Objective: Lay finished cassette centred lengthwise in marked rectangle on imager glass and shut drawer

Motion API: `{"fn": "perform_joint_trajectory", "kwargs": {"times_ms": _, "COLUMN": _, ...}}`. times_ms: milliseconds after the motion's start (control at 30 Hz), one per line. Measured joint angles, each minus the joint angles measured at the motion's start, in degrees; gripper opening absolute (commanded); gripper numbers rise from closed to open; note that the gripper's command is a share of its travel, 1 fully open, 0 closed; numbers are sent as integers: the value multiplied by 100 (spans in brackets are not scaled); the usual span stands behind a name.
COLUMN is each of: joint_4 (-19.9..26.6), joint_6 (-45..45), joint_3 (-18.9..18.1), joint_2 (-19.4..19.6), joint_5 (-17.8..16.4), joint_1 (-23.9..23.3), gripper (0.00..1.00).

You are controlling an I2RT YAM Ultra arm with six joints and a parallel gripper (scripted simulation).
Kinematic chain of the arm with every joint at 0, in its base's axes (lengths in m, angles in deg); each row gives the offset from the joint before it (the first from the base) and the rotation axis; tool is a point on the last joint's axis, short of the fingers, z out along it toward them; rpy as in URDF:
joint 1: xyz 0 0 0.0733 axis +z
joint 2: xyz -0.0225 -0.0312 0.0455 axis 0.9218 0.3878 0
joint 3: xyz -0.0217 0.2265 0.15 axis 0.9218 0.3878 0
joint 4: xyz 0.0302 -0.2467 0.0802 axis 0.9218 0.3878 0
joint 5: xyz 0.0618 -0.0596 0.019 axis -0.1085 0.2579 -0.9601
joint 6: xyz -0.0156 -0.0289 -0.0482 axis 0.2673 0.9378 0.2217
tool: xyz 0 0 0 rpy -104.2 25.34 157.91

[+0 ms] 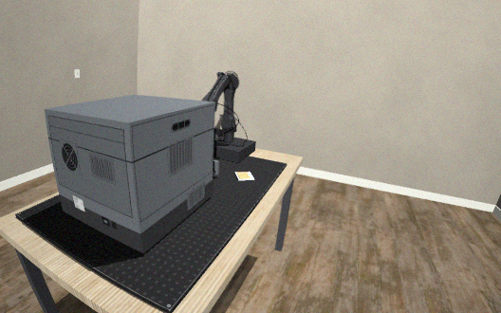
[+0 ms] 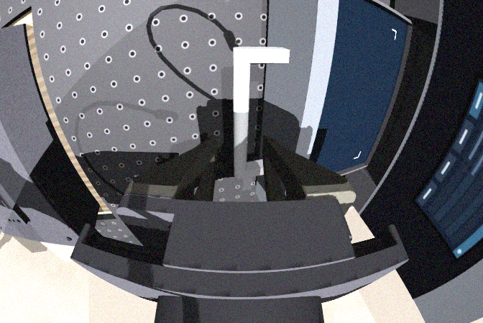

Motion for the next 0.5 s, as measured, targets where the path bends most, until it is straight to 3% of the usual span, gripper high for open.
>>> {"fn": "perform_joint_trajectory", "kwargs": {"times_ms": 500, "joint_4": 396, "joint_6": 11, "joint_3": -144, "joint_2": -256, "joint_5": 0, "joint_1": -17, "gripper": 35}}
